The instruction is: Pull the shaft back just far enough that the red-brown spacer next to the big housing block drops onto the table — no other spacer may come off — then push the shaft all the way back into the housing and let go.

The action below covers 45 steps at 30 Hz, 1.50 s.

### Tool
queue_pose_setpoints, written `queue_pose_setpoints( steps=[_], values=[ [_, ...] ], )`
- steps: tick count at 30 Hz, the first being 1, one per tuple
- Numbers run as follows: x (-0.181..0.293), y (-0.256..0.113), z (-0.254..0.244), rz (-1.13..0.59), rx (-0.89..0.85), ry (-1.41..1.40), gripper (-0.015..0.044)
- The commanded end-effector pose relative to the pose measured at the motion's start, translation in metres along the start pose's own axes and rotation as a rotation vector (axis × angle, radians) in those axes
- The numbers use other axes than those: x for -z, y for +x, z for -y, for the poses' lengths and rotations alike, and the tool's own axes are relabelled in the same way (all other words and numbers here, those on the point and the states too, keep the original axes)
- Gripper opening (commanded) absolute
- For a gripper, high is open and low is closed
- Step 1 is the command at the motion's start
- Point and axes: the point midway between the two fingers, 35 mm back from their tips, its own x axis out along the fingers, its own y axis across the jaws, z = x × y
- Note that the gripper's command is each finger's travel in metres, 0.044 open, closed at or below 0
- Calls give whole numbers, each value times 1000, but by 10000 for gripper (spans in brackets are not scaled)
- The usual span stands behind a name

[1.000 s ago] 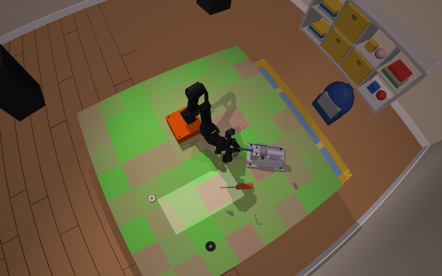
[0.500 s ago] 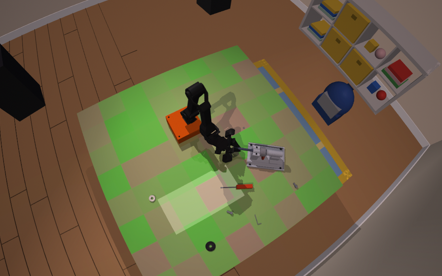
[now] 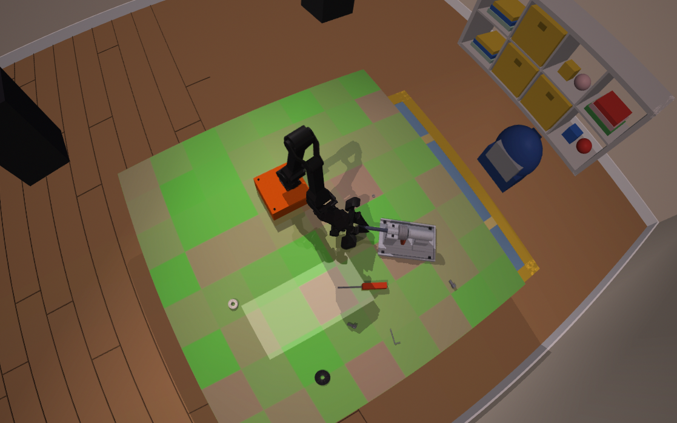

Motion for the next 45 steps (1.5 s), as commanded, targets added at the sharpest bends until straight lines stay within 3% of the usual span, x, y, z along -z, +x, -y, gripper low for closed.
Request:
queue_pose_setpoints(
  steps=[1,45],
  values=[
    [1,1,0,-1,1,2,0],
    [9,14,0,-2,1,2,0]
  ],
)
